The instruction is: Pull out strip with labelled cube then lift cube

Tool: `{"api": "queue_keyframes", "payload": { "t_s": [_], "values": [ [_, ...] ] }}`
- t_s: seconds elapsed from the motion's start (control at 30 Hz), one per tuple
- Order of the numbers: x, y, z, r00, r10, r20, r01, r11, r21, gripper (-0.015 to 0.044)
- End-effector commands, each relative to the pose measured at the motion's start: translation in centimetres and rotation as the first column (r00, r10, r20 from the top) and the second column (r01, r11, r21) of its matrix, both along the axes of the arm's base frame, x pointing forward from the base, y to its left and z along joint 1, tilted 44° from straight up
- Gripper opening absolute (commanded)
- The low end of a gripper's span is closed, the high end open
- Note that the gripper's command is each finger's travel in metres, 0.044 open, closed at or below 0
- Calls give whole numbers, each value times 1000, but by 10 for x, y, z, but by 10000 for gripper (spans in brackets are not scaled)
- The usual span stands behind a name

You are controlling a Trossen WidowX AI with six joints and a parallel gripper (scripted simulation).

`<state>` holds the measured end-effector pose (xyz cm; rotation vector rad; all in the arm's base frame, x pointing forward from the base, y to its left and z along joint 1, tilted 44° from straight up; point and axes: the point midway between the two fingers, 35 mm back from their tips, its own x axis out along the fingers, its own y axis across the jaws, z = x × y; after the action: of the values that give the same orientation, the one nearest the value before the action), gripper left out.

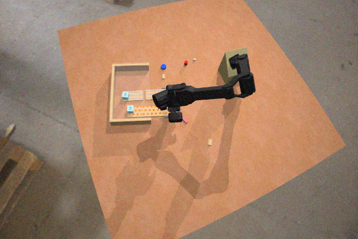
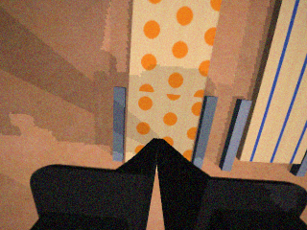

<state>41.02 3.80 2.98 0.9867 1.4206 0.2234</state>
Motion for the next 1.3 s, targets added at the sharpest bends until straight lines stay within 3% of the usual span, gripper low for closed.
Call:
{"api": "queue_keyframes", "payload": {
  "t_s": [0.0, 1.27],
  "values": [
    [-11, 9, -3, 1000, 9, -22, -9, 1000, 4, 0],
    [-60, 33, 5, 1000, 9, -25, -9, 1000, 5, 0]
  ]
}}
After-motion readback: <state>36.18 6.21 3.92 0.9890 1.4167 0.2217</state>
